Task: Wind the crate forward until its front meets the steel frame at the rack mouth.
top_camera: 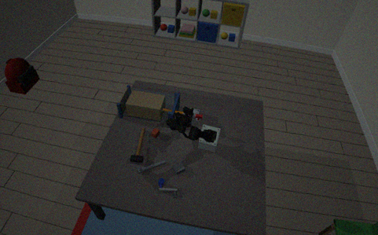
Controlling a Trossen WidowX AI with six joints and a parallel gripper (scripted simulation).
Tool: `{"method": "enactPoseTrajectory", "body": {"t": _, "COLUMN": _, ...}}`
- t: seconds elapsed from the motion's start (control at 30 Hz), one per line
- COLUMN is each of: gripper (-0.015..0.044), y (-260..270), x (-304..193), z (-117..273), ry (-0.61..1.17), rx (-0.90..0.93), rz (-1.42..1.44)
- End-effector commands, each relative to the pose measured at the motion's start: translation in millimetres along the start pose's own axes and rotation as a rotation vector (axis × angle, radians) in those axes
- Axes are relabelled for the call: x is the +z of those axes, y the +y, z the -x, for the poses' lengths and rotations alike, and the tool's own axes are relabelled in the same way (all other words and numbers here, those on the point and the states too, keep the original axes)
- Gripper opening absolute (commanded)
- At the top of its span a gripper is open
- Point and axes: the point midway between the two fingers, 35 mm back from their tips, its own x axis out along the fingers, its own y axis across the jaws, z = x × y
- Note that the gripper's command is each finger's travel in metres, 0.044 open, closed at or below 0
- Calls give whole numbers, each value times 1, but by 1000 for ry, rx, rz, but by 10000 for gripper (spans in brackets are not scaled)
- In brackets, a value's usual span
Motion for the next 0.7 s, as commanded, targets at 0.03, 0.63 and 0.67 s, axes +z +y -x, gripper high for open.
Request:
{"method": "enactPoseTrajectory", "body": {"t": 0.03, "gripper": 240, "y": 0, "x": 0, "z": 0, "ry": 0, "rx": 0, "rz": -2}}
{"method": "enactPoseTrajectory", "body": {"t": 0.63, "gripper": 440, "y": -9, "x": 3, "z": -80, "ry": 523, "rx": 1102, "rz": -307}}
{"method": "enactPoseTrajectory", "body": {"t": 0.67, "gripper": 440, "y": -13, "x": 4, "z": -84, "ry": 530, "rx": 1177, "rz": -348}}
